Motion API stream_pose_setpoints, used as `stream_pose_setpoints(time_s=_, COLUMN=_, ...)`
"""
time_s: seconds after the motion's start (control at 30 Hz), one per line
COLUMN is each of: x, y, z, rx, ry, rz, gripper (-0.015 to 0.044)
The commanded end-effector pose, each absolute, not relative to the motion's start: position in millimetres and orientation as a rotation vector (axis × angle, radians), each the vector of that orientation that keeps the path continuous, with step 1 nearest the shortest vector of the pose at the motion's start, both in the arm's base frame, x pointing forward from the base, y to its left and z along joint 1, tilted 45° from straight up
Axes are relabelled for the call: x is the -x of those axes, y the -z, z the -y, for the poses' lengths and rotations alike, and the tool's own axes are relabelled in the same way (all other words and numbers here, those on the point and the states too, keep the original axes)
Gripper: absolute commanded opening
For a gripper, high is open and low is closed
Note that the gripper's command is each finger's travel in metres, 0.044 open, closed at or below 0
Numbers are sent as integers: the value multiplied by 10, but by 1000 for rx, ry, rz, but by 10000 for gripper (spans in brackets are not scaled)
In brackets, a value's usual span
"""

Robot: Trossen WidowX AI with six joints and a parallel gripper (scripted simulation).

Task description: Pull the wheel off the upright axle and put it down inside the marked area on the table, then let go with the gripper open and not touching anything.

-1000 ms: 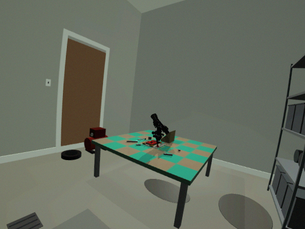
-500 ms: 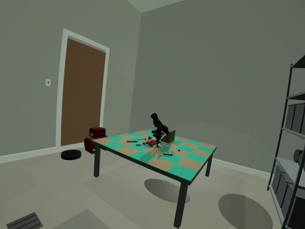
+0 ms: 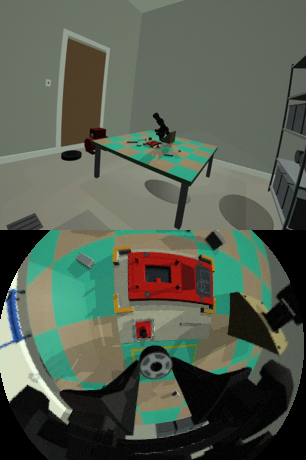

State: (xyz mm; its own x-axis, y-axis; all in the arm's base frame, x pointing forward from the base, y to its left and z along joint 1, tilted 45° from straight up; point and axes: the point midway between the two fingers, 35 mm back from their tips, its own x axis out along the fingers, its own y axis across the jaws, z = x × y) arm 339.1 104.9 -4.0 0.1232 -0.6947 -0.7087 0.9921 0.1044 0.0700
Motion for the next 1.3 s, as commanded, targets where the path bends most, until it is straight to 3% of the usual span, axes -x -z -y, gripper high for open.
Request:
stream_pose_setpoints(time_s=0.0, x=-3259, y=194, z=-1194, rx=-622, ry=1355, rz=-600, gripper=0)
stream_pose_setpoints(time_s=0.47, x=-2931, y=530, z=-1494, rx=-628, ry=1357, rz=-596, gripper=0)
stream_pose_setpoints(time_s=1.27, x=-3055, y=1257, z=-770, rx=-626, ry=1357, rz=-592, gripper=0)
